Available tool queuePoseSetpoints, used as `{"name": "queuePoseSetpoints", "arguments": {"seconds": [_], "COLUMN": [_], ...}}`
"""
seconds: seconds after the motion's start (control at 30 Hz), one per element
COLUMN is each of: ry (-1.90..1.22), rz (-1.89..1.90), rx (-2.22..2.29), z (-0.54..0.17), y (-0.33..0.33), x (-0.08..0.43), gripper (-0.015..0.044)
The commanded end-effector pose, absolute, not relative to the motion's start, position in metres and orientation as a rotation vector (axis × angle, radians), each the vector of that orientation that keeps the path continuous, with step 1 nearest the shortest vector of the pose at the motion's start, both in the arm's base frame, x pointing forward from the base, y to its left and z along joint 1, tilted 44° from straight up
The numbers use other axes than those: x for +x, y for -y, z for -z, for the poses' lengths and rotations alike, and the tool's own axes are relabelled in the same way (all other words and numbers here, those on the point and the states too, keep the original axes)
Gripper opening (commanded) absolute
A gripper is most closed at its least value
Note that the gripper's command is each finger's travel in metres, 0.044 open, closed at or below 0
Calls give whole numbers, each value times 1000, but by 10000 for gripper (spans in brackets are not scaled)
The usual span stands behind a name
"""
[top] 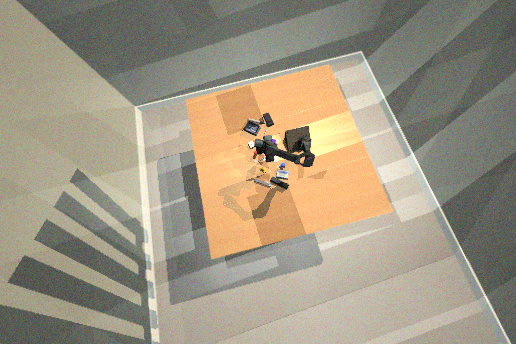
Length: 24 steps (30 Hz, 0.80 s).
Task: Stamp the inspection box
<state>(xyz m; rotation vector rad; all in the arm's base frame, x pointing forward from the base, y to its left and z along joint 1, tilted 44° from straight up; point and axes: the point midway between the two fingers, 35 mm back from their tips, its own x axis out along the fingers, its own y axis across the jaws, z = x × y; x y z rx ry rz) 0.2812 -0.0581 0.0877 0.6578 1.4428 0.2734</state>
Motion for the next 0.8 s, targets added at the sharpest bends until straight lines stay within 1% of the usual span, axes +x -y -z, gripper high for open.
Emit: {"name": "queuePoseSetpoints", "arguments": {"seconds": [0.0, 0.77], "ry": [-1448, -1445], "rz": [-271, -269], "rx": [654, 648], "z": [-77, -4], "y": [73, 155], "x": [290, 325], "gripper": [0, 0]}}
